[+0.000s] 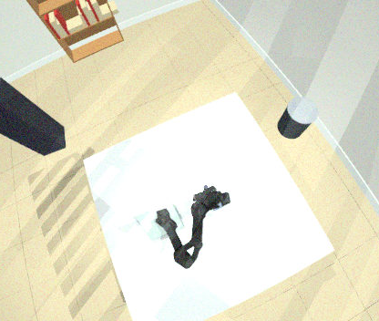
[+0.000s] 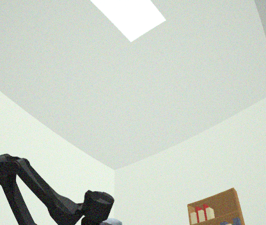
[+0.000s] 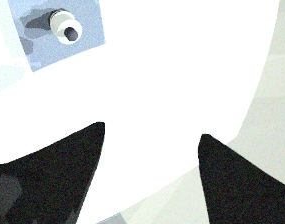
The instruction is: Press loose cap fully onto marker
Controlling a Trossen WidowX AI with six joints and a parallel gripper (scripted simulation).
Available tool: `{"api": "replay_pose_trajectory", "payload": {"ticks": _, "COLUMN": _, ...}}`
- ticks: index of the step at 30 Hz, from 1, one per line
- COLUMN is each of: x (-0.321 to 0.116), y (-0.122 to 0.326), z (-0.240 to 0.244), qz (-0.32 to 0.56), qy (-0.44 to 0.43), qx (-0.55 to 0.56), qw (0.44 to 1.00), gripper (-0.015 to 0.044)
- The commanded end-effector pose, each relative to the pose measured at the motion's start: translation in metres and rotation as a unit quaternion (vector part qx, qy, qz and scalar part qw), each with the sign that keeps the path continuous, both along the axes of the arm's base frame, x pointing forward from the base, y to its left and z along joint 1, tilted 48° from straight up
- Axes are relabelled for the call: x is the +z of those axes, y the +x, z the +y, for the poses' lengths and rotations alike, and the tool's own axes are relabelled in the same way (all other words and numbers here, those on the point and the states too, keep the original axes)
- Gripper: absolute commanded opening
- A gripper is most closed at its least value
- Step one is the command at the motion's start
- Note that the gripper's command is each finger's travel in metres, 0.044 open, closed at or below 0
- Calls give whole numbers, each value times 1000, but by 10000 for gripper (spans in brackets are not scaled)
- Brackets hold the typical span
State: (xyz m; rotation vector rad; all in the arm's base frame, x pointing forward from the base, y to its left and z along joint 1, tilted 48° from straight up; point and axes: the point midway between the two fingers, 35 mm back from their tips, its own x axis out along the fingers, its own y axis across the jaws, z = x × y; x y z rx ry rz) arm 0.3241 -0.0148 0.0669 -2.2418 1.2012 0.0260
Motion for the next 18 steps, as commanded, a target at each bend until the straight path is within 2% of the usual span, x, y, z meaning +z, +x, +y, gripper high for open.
{"api": "replay_pose_trajectory", "payload": {"ticks": 1, "x": -52, "y": 15, "z": 33, "qz": -94, "qy": 208, "qx": -92, "qw": 969, "gripper": 238}}
{"api": "replay_pose_trajectory", "payload": {"ticks": 10, "x": -85, "y": 10, "z": 51, "qz": -129, "qy": 295, "qx": -196, "qw": 926, "gripper": 238}}
{"api": "replay_pose_trajectory", "payload": {"ticks": 18, "x": -104, "y": -1, "z": 62, "qz": -179, "qy": 336, "qx": -296, "qw": 876, "gripper": 238}}
